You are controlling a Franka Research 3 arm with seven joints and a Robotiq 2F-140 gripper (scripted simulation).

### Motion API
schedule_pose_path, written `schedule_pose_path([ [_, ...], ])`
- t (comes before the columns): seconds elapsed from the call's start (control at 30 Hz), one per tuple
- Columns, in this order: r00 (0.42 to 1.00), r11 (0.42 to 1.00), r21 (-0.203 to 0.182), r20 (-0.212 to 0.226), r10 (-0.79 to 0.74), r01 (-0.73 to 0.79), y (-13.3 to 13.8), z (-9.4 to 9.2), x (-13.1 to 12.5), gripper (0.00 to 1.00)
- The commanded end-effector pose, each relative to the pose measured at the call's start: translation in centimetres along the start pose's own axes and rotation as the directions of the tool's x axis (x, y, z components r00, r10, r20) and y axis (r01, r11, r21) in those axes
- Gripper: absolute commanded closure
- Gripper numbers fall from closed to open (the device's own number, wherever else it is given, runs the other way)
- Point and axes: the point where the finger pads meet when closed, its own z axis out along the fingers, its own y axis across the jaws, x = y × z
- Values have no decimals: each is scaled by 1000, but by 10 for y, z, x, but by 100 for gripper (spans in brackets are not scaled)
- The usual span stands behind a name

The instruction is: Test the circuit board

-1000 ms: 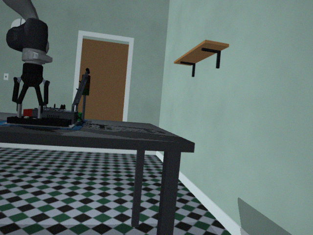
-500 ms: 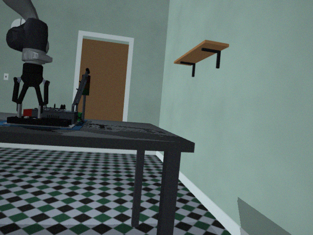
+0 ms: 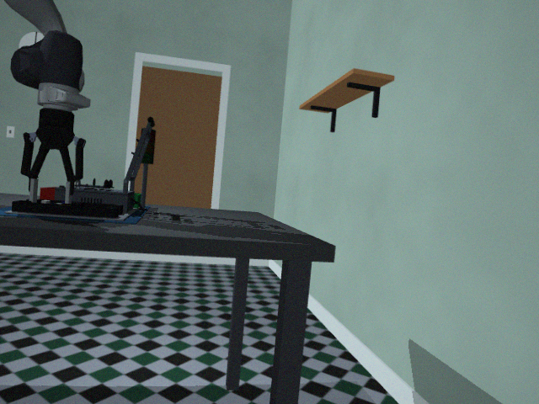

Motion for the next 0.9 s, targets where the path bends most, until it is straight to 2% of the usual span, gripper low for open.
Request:
schedule_pose_path([
  [0.0, 1000, 1000, 3, -2, -4, 4, -1, 0, 1, 54],
  [0.5, 1000, 1000, 3, -2, -4, 4, -1, -10, 1, 54],
  [0.87, 1000, 1000, 3, -2, -4, 4, -1, -26, 1, 54],
])
